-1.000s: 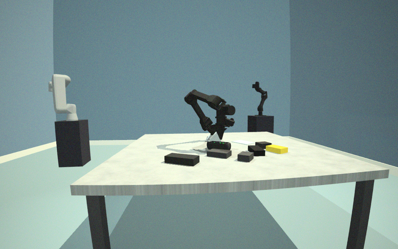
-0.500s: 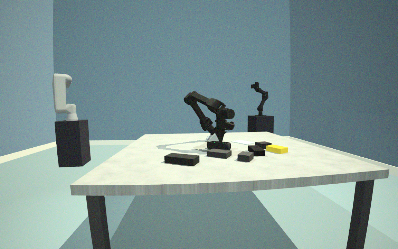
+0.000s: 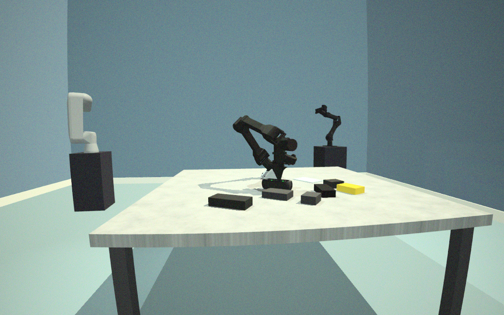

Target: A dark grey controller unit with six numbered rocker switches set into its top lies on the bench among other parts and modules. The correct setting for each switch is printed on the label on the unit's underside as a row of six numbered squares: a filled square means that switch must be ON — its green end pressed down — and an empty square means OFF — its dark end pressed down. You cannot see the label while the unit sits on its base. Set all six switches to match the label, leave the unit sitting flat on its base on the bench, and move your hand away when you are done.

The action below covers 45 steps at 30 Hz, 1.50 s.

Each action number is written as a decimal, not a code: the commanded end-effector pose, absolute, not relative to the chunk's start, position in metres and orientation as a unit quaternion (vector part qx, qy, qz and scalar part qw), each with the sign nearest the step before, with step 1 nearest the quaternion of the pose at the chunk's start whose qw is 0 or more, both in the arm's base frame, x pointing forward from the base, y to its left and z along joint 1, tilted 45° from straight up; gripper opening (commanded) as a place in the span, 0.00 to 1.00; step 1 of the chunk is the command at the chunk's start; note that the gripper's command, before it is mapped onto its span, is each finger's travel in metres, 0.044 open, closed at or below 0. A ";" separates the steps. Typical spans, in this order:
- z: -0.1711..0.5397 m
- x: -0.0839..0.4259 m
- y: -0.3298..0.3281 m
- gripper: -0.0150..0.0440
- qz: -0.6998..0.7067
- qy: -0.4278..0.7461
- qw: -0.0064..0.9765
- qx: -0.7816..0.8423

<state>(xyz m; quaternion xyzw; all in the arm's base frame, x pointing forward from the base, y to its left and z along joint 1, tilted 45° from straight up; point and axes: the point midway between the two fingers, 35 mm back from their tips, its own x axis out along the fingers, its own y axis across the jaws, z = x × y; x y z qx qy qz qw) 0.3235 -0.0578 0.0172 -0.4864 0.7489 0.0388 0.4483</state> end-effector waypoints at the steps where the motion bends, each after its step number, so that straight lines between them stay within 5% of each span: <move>1: 0.038 0.329 -0.035 0.25 0.040 0.745 0.453 -0.489; 16: 0.030 0.370 -0.019 0.25 0.041 0.744 0.452 -0.490; 45: 0.003 0.366 -0.047 0.25 0.040 0.744 0.452 -0.491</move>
